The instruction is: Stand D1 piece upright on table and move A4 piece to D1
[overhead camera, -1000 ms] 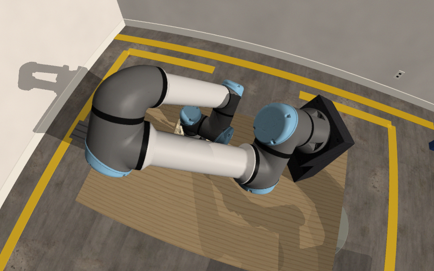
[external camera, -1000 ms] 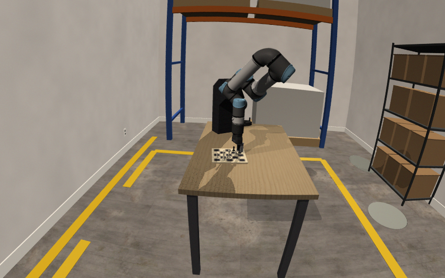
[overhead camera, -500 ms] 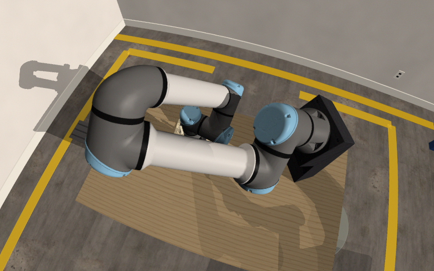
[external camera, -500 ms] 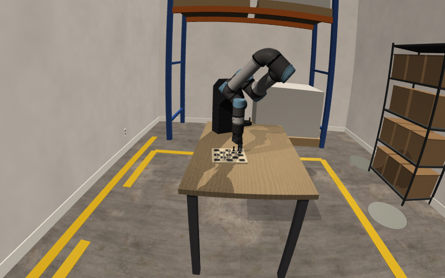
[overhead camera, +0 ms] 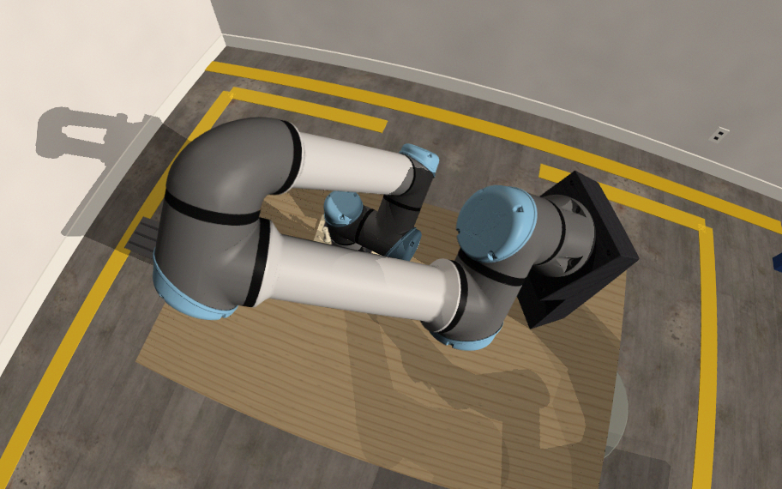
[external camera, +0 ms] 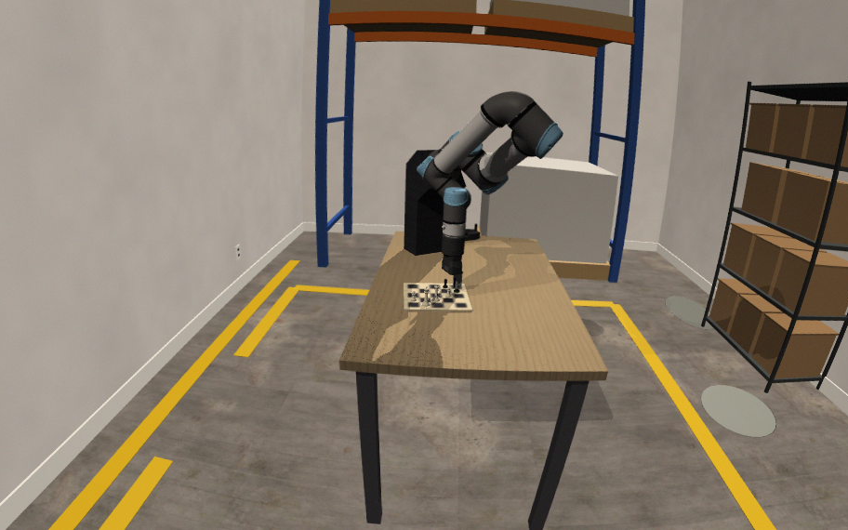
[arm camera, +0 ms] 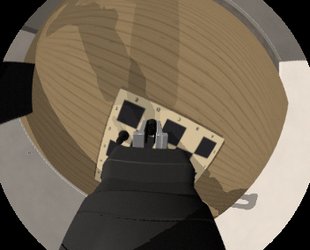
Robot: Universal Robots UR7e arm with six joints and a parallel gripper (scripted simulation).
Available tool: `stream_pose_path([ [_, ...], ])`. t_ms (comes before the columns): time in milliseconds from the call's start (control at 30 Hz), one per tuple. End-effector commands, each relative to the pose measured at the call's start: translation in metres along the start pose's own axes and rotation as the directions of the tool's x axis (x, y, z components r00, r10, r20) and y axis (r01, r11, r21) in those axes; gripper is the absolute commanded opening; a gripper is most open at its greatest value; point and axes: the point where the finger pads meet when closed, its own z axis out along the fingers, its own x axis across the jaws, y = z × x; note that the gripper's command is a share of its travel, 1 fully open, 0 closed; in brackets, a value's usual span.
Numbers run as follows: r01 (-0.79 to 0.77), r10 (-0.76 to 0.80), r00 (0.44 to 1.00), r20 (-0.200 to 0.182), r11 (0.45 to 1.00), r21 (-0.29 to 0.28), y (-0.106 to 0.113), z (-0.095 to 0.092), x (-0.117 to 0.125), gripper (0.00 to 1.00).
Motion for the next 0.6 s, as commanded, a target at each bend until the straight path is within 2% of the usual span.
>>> stream_pose_path([
  [0, 0.0, 0.0, 1.0, -0.001, 1.0, 0.0, 0.0001, -0.0002, 0.0002, 0.0],
  [567, 0.0, 0.0, 1.0, -0.001, 1.0, 0.0, 0.0001, -0.003, 0.0002, 0.0],
])
